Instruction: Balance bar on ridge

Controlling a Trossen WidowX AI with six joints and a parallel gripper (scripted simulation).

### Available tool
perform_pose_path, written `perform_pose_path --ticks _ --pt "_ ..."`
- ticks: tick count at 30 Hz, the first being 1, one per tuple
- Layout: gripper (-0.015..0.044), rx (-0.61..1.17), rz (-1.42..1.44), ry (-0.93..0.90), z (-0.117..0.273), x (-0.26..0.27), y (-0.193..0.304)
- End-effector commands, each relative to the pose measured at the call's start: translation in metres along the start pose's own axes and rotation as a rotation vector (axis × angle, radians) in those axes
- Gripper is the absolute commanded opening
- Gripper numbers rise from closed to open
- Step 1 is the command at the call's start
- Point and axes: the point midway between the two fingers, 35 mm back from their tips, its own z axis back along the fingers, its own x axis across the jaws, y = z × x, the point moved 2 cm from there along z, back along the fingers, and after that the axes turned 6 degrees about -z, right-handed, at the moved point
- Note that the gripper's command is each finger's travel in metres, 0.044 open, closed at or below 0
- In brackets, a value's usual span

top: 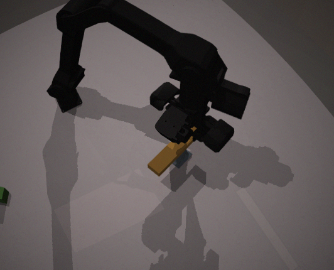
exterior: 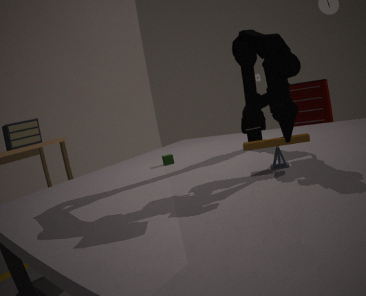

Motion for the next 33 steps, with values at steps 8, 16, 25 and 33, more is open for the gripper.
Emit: perform_pose_path --ticks 8,16,25,33 --pt "0.0167 0.0 0.0 0.0 -0.0001 0.0 0.0" --pt "0.0167 0.0 0.0 0.0 -0.0001 0.0 0.0" --pt "0.0169 0.0 0.0 0.0 -0.0001 0.0 0.0" --pt "0.0171 0.0 0.0 0.0 -0.0001 0.0 0.0"
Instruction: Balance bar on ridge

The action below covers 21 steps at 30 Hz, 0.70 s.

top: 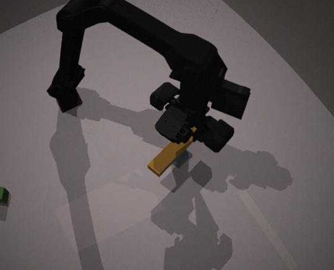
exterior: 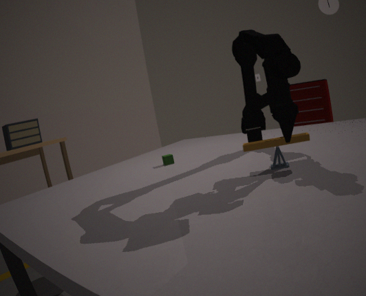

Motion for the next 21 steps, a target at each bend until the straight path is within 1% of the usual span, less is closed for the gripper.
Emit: perform_pose_path --ticks 1,13,14,21 --pt "0.0171 0.0 0.0 0.0 -0.0001 0.0 0.0" --pt "0.0173 0.0 0.0 0.0 -0.0001 0.0 0.0" --pt "0.0185 0.0 0.0 0.0 -0.0001 0.0 0.0" --pt "0.0185 0.0 0.0 0.0 -0.0001 0.0 0.0"
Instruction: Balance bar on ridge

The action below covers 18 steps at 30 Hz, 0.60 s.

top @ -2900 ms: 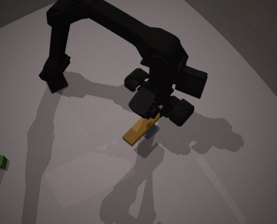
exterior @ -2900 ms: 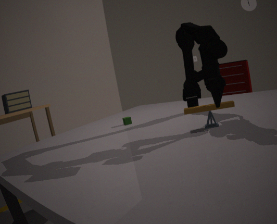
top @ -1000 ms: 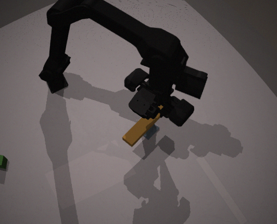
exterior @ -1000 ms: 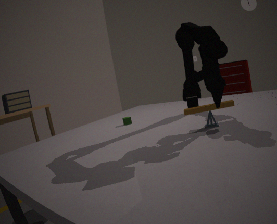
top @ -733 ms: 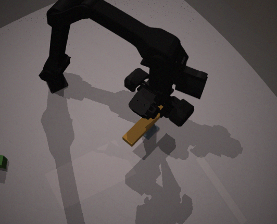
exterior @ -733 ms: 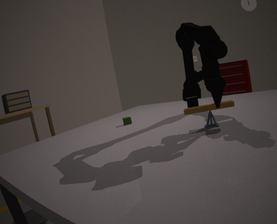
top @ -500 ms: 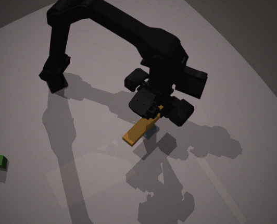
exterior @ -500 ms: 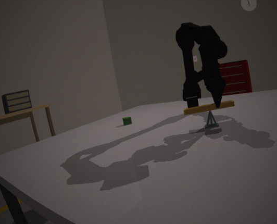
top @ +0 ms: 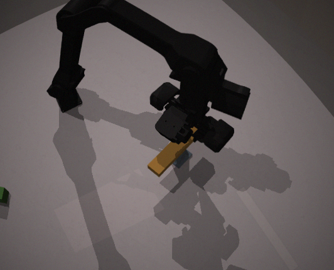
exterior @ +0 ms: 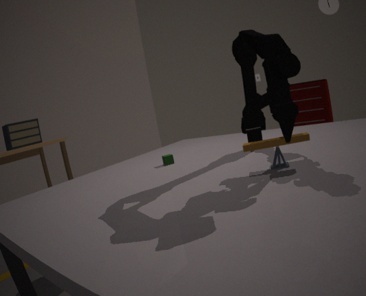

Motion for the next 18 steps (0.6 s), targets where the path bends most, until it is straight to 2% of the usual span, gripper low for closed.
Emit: perform_pose_path --ticks 1,4,14,18 --pt "0.0185 0.0 0.0 0.0 -0.0001 0.0 0.0" --pt "0.0185 0.0 0.0 0.0 -0.0001 0.0 0.0" --pt "0.044 0.0 0.0 0.0 -0.0001 0.0 0.0" --pt "0.044 0.0 0.0 0.0 0.0071 0.0012 0.0005"
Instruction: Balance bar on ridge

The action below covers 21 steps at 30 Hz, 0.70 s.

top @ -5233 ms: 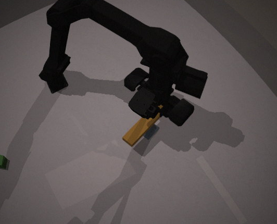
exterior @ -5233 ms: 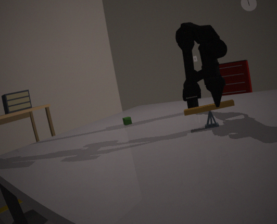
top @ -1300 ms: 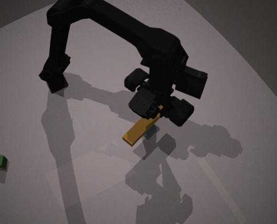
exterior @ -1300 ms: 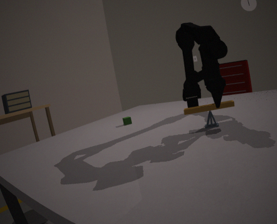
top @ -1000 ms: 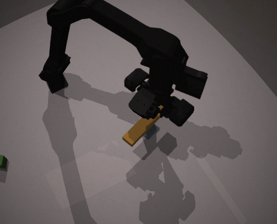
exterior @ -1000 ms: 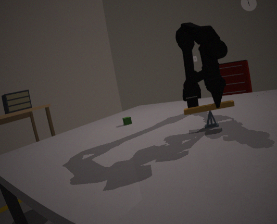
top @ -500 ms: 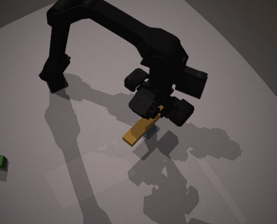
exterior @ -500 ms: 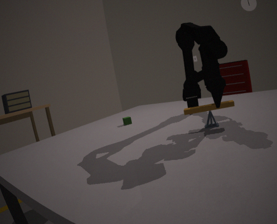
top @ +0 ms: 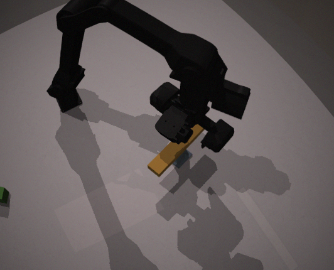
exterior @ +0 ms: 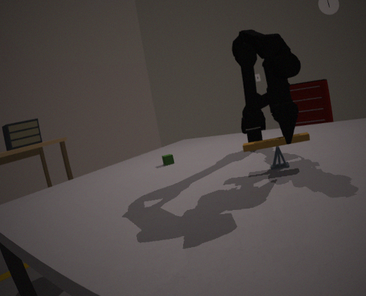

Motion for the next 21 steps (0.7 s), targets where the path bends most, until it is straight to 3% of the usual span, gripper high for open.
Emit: perform_pose_path --ticks 1,9,21 --pt "0.044 0.001 0.0 -0.002 0.015 0.002 0.001" --pt "0.044 0.003 0.0 -0.008 0.097 0.0 0.0" --pt "0.044 0.003 0.0 -0.008 0.099 0.0 0.0"
